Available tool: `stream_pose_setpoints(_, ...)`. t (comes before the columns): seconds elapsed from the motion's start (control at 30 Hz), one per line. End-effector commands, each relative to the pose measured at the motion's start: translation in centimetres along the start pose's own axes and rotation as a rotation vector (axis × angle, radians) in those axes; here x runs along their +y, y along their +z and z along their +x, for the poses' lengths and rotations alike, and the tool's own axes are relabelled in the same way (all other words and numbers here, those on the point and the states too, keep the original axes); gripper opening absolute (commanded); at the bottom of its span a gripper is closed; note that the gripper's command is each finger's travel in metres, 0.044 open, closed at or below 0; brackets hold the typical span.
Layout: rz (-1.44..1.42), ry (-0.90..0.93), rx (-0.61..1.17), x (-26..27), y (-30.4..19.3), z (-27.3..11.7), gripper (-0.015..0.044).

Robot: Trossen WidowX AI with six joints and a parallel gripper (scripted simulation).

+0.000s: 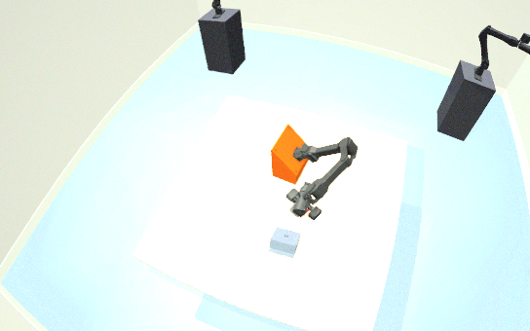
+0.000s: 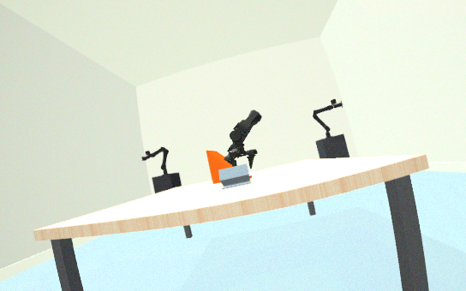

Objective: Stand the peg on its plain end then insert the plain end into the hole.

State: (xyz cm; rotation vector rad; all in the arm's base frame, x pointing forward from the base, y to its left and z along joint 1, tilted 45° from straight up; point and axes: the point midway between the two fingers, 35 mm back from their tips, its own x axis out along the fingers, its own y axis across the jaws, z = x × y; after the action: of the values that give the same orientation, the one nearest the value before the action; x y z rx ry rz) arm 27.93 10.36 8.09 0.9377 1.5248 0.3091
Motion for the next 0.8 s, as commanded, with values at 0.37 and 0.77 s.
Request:
stream_pose_setpoints(0.37, 0.009, -0.001, 0.001, -0.1, -0.1, 2.4, 0.0440)
stream_pose_setpoints(0.77, 0.010, 0.005, 0.002, -0.1, -0.3, 4.3, 0.0440)
